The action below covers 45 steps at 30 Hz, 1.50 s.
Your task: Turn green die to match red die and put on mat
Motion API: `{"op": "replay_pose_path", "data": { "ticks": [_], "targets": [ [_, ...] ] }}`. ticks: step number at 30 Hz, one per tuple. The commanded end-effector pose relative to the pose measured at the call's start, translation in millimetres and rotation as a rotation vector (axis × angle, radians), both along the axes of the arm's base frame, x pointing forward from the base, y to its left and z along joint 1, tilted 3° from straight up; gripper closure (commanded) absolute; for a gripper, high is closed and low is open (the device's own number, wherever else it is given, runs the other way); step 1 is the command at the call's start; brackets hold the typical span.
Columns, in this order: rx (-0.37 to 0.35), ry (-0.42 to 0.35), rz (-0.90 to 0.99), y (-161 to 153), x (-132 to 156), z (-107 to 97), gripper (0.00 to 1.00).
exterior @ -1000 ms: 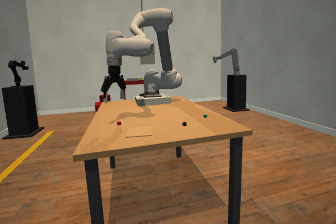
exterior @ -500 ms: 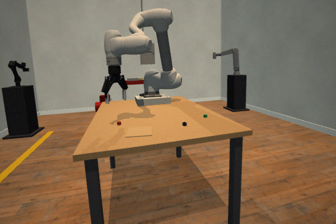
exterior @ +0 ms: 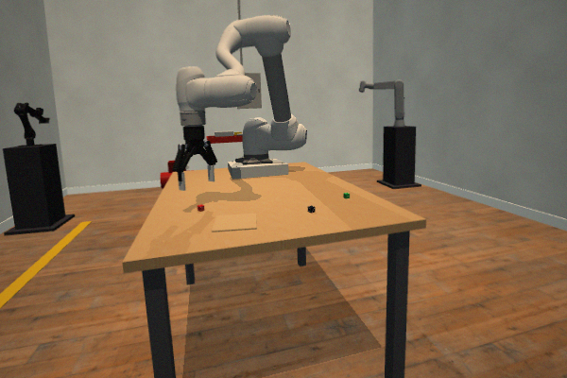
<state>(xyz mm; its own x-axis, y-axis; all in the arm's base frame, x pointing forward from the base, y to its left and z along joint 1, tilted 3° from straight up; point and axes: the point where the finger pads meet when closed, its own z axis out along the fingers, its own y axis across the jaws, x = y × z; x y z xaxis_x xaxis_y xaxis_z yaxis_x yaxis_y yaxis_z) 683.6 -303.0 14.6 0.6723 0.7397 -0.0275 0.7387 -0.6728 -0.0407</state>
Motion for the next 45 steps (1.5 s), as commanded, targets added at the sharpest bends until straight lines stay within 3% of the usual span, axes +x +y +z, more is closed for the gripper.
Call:
{"op": "replay_pose_path", "data": {
  "ticks": [1, 5, 9, 45],
  "targets": [
    [0.0, -0.001, 0.0, 0.1, 0.5, -8.6, 0.0],
    [0.0, -0.001, 0.0, 0.7, 0.3, -31.4, 0.0],
    [0.0, -0.001, 0.0, 1.0, 0.2, -40.4, 0.0],
    [0.0, -0.001, 0.0, 1.0, 0.2, -40.8, 0.0]
  ]
}}
